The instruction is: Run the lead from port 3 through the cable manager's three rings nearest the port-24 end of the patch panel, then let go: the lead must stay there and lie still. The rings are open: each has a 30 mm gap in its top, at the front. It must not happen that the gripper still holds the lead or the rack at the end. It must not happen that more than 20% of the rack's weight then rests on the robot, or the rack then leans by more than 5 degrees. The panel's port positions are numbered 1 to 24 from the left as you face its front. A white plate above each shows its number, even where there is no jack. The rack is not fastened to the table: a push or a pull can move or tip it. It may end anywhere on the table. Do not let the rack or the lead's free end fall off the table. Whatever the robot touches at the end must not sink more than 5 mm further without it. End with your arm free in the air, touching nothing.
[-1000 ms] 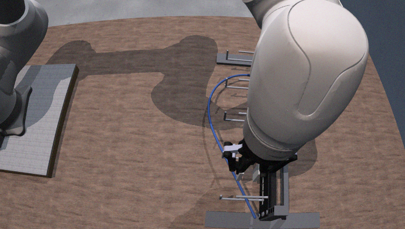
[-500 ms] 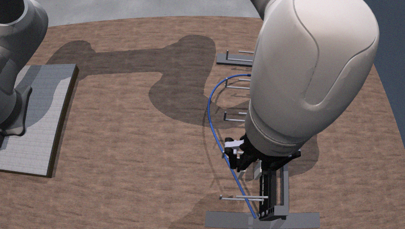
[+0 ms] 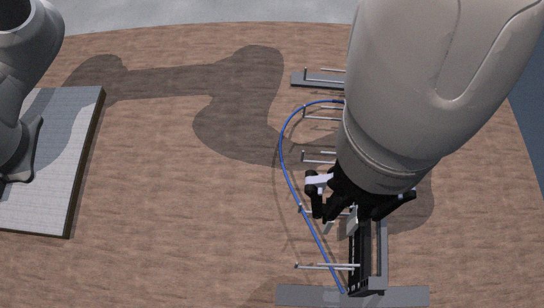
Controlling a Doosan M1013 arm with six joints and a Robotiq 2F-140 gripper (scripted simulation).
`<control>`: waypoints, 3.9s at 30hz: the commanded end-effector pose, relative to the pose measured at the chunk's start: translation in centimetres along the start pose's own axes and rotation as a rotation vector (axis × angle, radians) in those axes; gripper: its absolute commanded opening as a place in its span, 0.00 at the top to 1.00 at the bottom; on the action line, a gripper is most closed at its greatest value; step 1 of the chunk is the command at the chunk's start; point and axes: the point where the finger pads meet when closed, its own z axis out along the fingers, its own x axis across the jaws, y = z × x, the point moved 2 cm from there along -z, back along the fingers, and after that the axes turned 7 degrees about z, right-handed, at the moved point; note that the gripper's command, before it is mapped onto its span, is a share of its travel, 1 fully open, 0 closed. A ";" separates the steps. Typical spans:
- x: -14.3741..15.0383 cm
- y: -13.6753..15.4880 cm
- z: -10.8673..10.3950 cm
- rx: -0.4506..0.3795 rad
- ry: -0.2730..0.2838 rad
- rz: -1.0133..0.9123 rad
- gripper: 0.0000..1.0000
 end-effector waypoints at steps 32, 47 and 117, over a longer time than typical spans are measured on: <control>0.0 0.0 -2.1 0.000 0.000 0.000 1.00; 0.0 0.0 -2.1 0.000 0.000 0.000 1.00; -8.7 -15.1 -2.2 0.000 0.000 0.081 1.00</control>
